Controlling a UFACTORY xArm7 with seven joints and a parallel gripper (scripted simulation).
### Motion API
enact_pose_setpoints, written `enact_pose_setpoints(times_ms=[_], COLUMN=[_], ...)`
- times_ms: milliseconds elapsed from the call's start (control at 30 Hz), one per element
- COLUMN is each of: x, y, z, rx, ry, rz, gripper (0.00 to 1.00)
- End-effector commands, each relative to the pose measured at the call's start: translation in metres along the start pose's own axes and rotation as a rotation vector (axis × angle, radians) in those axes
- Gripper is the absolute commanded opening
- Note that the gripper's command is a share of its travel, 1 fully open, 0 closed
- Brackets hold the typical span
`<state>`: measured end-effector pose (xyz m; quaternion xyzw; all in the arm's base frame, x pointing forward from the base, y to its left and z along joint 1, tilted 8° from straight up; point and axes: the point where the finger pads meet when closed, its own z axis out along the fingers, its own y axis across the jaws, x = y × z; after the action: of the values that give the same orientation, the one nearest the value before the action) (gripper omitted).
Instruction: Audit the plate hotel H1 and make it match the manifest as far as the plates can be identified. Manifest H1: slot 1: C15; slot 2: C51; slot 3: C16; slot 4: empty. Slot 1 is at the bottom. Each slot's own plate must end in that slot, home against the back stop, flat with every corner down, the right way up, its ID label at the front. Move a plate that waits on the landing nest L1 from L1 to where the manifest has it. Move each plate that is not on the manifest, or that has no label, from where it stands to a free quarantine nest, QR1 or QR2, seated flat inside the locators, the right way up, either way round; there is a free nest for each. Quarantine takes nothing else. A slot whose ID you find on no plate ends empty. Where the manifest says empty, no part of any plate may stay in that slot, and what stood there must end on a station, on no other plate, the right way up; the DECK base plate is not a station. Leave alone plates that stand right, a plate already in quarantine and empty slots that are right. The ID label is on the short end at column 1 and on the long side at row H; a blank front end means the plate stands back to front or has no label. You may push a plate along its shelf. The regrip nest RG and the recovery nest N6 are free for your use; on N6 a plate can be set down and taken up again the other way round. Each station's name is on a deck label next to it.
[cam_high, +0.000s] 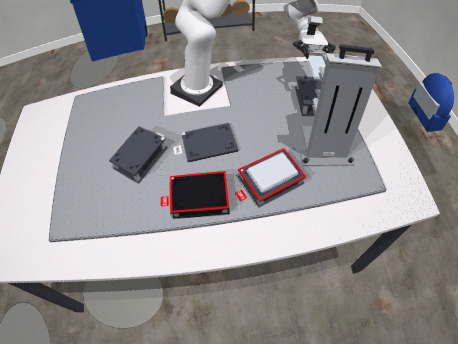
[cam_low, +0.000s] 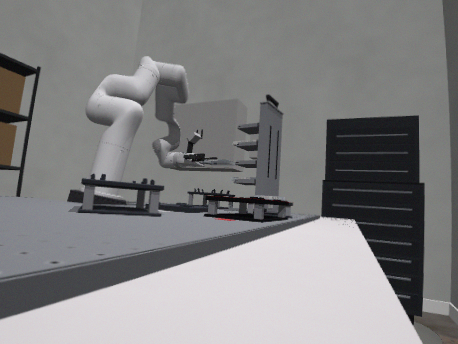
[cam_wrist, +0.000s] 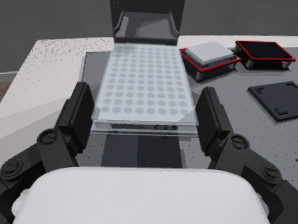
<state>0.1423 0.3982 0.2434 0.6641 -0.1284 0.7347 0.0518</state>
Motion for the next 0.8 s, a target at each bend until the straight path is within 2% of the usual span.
enact_pose_setpoints(times_ms=[0, 467, 767], x=[0.001, 0.001, 0.001], y=[-0.001, -0.001, -0.001], z=[-0.005, -0.026, -0.026], rx=[0.000, 0.000, 0.000], ry=[-0.001, -0.001, -0.001], rz=[0.003, 0.003, 0.003], gripper=[0.00, 0.00, 0.00])
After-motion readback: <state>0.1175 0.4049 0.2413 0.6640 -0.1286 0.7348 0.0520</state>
